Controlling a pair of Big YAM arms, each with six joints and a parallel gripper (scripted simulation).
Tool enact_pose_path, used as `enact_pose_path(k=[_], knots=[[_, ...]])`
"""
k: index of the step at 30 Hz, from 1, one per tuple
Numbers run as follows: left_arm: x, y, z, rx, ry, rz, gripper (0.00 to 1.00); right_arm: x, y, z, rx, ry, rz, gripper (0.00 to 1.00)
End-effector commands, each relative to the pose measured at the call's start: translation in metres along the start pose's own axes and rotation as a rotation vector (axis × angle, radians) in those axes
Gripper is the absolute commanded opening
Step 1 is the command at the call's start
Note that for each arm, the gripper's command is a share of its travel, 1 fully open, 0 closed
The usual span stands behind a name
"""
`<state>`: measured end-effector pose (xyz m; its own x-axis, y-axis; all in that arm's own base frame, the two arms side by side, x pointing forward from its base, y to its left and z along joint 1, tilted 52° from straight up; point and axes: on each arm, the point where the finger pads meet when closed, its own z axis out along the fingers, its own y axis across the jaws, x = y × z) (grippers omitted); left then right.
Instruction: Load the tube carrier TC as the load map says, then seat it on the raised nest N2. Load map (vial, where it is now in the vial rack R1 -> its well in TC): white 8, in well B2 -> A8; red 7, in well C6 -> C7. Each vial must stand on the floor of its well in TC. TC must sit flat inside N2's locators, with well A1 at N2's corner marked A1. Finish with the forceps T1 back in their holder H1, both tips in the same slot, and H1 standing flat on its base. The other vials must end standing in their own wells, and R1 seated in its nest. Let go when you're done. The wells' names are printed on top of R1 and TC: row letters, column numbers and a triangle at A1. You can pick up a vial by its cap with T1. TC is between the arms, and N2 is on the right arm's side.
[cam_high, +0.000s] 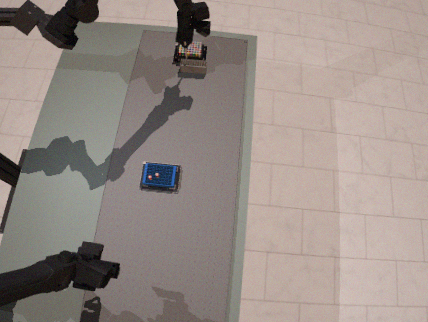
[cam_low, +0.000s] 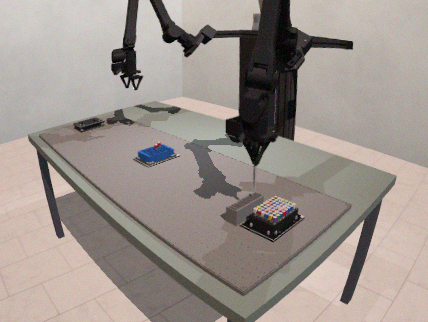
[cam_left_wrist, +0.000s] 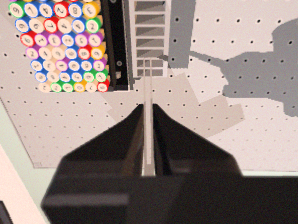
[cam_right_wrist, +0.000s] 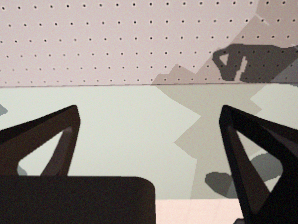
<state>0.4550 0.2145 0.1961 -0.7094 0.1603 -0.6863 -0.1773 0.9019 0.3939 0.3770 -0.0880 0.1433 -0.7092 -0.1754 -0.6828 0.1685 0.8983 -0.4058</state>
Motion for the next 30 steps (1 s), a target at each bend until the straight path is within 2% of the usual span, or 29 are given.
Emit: enact_pose_path(k=[1,9,10,16,30], knots=[[-0.006,0.002,-0.004,-0.006,-0.012,-0.002,0.07,-0.005,-0.001,-0.002,-0.001,-0.005,-0.014,1.0],[-0.006,0.002,-0.004,-0.006,-0.012,-0.002,0.07,-0.005,-0.001,-0.002,-0.001,-0.005,-0.014,1.0],[-0.014,0.015,-0.012,-0.02,-0.025,-0.048,0.07,-0.005,-0.001,-0.002,-0.001,-0.005,-0.014,1.0],[-0.009,0.039,-0.015,-0.02,-0.019,-0.207,0.07,-0.005,-0.001,-0.002,-0.001,-0.005,-0.014,1.0],[0.006,0.084,-0.015,-0.012,0.004,-0.524,0.07,-0.005,-0.001,-0.002,-0.001,-0.005,-0.014,1.0]])
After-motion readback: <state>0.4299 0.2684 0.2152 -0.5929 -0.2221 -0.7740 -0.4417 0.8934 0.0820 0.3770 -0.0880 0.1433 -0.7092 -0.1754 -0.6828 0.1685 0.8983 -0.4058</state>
